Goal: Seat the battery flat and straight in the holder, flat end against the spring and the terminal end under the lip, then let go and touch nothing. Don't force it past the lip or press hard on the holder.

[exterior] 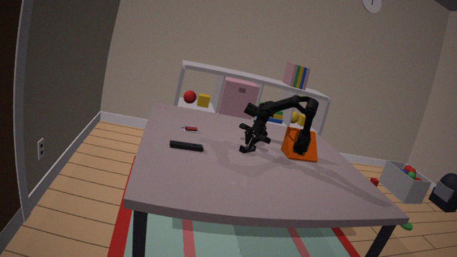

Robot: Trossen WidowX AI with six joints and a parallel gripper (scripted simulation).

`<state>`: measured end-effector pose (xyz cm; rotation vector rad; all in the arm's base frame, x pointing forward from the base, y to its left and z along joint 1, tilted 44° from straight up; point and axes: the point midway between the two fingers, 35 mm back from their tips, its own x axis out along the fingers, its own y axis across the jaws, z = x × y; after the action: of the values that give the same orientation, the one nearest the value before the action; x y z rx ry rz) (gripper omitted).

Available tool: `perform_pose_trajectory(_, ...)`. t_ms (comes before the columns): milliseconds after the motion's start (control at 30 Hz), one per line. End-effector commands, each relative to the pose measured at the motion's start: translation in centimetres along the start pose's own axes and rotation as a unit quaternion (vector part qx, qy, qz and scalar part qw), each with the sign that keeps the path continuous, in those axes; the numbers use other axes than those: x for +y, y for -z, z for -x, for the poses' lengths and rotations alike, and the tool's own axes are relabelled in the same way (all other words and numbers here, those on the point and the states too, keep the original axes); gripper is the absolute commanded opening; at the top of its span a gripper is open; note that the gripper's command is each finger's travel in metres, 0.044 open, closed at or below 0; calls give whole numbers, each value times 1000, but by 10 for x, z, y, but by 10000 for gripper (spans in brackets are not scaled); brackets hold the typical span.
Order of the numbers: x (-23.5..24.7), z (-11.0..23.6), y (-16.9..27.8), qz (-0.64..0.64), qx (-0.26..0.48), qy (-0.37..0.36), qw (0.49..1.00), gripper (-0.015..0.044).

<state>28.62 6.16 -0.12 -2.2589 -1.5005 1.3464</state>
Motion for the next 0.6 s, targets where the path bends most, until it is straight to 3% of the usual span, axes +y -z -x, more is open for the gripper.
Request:
perform_pose_trajectory(0,1,-3,-5,-3,-27,-1,1000,67)
perform_pose_trajectory(567,-2,-5,-1,6,-106,-1,994,67)
